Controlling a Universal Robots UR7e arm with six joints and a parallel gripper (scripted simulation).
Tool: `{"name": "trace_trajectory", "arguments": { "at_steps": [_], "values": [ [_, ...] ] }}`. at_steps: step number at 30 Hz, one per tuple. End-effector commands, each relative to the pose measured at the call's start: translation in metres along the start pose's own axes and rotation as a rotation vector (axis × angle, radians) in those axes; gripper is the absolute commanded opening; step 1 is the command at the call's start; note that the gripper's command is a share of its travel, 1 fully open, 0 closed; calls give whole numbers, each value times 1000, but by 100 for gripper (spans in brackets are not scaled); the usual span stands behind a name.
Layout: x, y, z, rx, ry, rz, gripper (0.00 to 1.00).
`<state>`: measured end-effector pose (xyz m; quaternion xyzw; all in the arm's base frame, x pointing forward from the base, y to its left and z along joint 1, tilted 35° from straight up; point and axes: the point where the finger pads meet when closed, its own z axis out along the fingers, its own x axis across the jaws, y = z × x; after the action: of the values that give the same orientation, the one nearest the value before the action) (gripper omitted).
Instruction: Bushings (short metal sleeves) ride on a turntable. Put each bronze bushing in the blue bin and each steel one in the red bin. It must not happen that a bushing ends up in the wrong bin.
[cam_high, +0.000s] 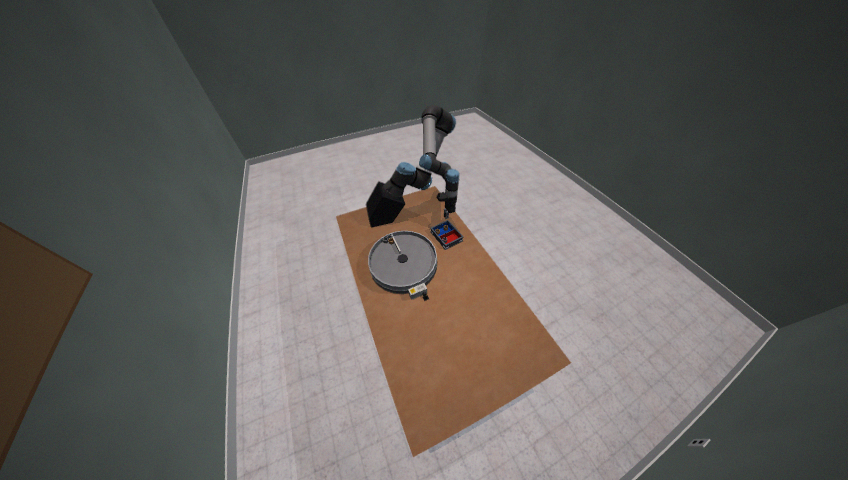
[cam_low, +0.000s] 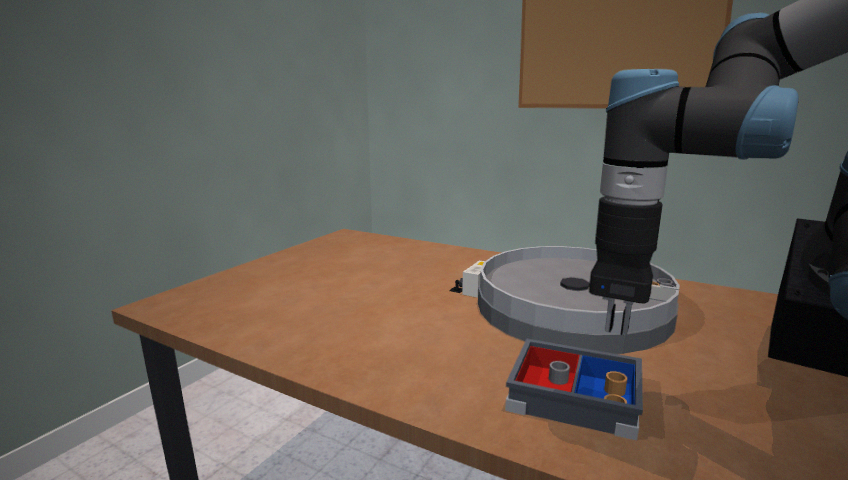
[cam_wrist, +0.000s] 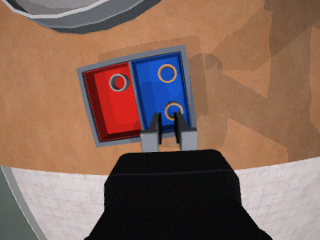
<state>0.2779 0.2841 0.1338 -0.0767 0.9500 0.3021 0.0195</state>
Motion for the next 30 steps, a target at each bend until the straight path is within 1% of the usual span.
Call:
{"name": "trace_trajectory", "arguments": {
  "at_steps": [1,3,6,9,10,11,12,17,21,22,23,26,29,30],
  "values": [
    [0,-24,0,-1,0,-1,40],
    [1,-47,1,-1,0,-1,40],
    [1,-47,1,-1,0,-1,40],
    [2,-81,1,-2,0,-1,40],
    [2,-89,2,-1,0,-1,40],
    [2,-92,2,-2,0,-1,40],
    [2,-104,2,-2,0,-1,40],
    [2,-104,2,-2,0,-1,40],
    [3,-148,3,-2,1,-1,40],
    [3,-149,3,-2,1,-1,40],
    [4,-161,3,-2,1,-1,40],
    [4,-161,3,-2,1,-1,40],
    [4,-195,4,-2,1,-1,40],
    [5,-202,4,-2,1,-1,40]
  ]
}}
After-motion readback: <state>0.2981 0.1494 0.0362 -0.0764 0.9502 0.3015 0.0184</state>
